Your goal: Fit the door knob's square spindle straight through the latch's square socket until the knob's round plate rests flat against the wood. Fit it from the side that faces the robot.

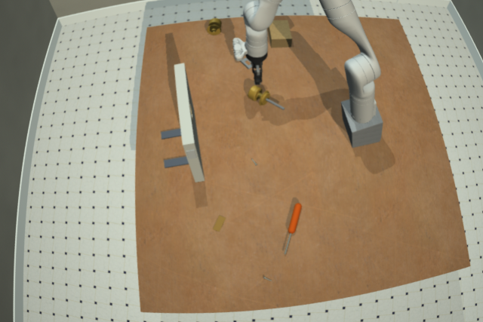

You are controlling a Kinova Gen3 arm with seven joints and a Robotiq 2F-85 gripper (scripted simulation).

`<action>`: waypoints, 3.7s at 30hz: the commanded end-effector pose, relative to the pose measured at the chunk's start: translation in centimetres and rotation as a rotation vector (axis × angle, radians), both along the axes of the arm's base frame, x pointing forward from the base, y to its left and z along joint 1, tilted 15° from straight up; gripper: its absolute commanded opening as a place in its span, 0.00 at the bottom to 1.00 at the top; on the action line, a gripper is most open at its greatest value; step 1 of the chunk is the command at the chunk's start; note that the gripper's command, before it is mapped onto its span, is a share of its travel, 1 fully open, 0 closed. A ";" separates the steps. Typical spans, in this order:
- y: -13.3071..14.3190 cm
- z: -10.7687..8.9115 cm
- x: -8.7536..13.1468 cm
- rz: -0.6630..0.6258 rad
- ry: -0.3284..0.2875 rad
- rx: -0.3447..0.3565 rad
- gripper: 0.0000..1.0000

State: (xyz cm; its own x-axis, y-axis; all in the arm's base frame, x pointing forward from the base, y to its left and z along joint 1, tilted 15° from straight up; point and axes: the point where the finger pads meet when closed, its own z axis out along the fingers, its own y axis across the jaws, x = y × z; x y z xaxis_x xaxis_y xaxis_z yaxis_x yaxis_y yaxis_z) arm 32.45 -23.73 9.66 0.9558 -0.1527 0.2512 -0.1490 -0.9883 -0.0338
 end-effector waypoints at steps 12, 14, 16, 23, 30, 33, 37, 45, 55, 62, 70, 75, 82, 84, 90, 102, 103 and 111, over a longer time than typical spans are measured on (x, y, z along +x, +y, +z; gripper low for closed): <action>0.0 -0.2 0.1 -0.070 0.009 0.002 0.90; 0.0 -0.2 0.1 -0.070 0.009 0.002 0.90; 0.0 -0.2 0.1 -0.098 0.012 0.003 0.90; 0.1 -0.9 0.4 -0.118 0.013 0.003 0.90; 0.1 -1.0 0.4 -0.147 0.017 0.004 0.90; 0.1 -1.1 0.5 -0.173 0.021 0.005 0.90; 0.2 -1.2 0.5 -0.228 0.026 0.007 0.90; 0.3 -1.8 0.8 -0.237 0.027 0.007 0.90; 0.3 -2.1 0.9 -0.328 0.038 0.010 0.90; 0.4 -2.7 1.3 -0.353 0.041 0.011 0.90; 0.4 -2.8 1.3 -0.392 0.046 0.012 0.90; 0.4 -3.0 1.4 -0.468 0.054 0.015 0.90; 0.5 -3.6 1.7 -0.470 0.054 0.015 0.90; 0.5 -3.6 1.7 -0.473 0.055 0.015 0.90; 0.6 -3.8 1.8 -0.550 0.064 0.017 0.90; 0.7 -4.6 2.1 -0.598 0.069 0.019 0.90; 0.7 -4.6 2.1 -0.608 0.071 0.019 0.90; 0.8 -5.4 2.5 -0.705 0.082 0.022 0.90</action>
